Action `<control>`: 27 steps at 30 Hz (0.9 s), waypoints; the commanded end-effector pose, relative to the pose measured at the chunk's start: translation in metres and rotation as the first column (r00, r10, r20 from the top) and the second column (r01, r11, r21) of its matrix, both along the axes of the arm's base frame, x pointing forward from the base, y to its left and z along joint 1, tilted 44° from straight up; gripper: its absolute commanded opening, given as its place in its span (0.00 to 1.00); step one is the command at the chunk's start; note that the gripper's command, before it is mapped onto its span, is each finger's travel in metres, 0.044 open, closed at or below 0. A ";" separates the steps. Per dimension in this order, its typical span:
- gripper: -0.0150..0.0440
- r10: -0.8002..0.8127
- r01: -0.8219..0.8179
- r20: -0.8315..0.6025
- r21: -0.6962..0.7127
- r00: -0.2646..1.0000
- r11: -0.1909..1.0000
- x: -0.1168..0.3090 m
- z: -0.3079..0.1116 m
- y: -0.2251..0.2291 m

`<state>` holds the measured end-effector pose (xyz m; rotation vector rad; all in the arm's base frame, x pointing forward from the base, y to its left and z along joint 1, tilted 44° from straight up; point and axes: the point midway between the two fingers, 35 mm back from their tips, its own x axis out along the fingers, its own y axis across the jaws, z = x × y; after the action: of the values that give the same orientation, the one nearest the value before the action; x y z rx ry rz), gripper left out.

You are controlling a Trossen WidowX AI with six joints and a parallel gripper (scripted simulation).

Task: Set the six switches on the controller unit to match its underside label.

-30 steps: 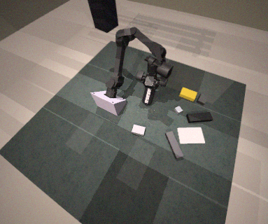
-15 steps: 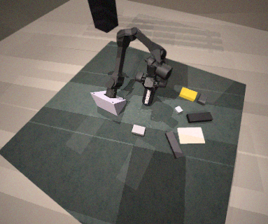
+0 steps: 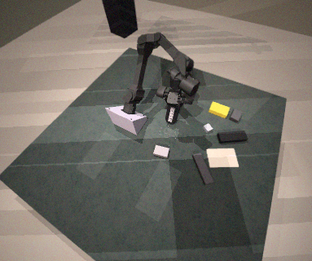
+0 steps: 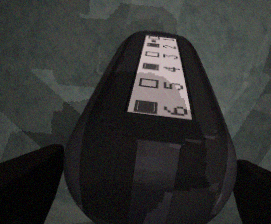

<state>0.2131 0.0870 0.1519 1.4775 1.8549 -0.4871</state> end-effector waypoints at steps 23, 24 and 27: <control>0.83 0.015 -0.015 -0.014 -0.011 1.000 1.000 0.005 -0.023 -0.017; 0.83 0.015 -0.015 -0.014 -0.011 1.000 1.000 0.005 -0.023 -0.017; 0.83 0.015 -0.015 -0.014 -0.011 1.000 1.000 0.006 -0.025 -0.019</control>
<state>0.2217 0.0682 0.1341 1.4768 1.8477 -0.4916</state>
